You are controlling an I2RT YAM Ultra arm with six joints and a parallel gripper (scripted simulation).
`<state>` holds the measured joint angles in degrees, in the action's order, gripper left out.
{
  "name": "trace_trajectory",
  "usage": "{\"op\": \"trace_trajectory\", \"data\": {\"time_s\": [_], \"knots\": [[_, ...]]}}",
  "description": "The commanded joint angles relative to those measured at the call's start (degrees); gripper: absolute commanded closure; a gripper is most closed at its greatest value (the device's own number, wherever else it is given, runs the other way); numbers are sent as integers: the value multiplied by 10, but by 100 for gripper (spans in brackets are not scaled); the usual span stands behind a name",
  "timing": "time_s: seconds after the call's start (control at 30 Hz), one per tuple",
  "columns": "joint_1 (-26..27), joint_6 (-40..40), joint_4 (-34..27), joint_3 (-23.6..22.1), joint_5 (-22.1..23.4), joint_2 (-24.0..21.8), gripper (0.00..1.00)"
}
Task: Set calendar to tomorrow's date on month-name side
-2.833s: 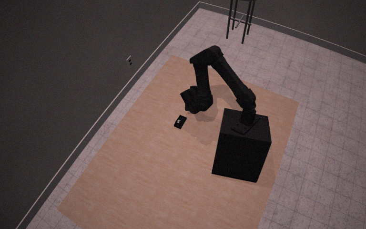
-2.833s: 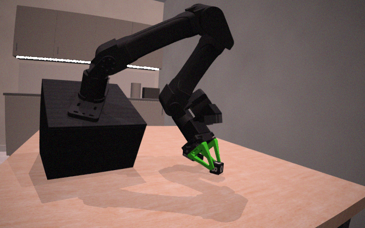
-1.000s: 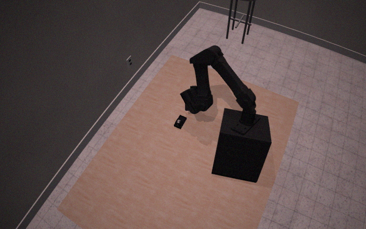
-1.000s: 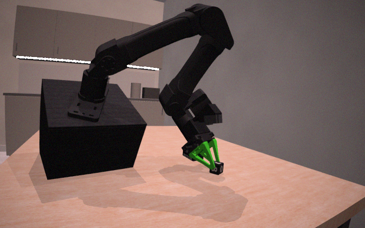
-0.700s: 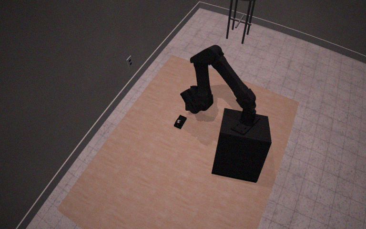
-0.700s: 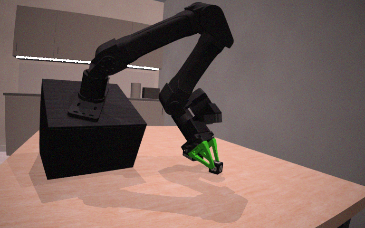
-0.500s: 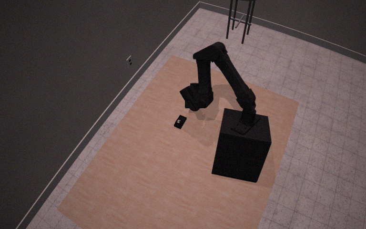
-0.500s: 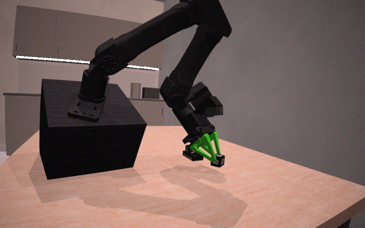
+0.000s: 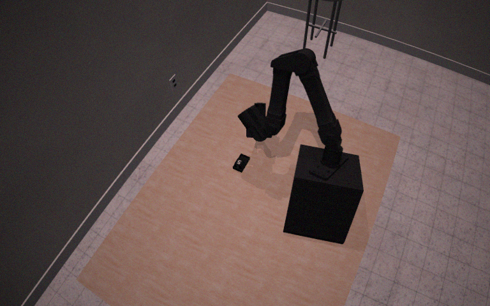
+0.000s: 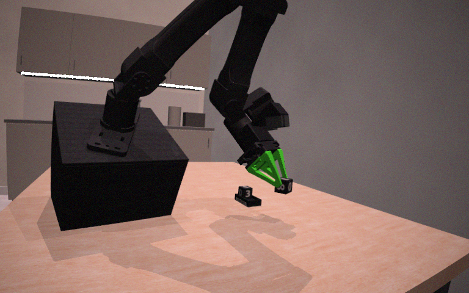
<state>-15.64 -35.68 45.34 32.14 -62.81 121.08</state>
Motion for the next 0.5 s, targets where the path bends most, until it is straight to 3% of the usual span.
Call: {"op": "trace_trajectory", "data": {"time_s": [0.0, 0.47], "knots": [[-6, -12, -33, 0, -11, -11, 74], [-5, -16, -44, 2, -7, -15, 74]]}}
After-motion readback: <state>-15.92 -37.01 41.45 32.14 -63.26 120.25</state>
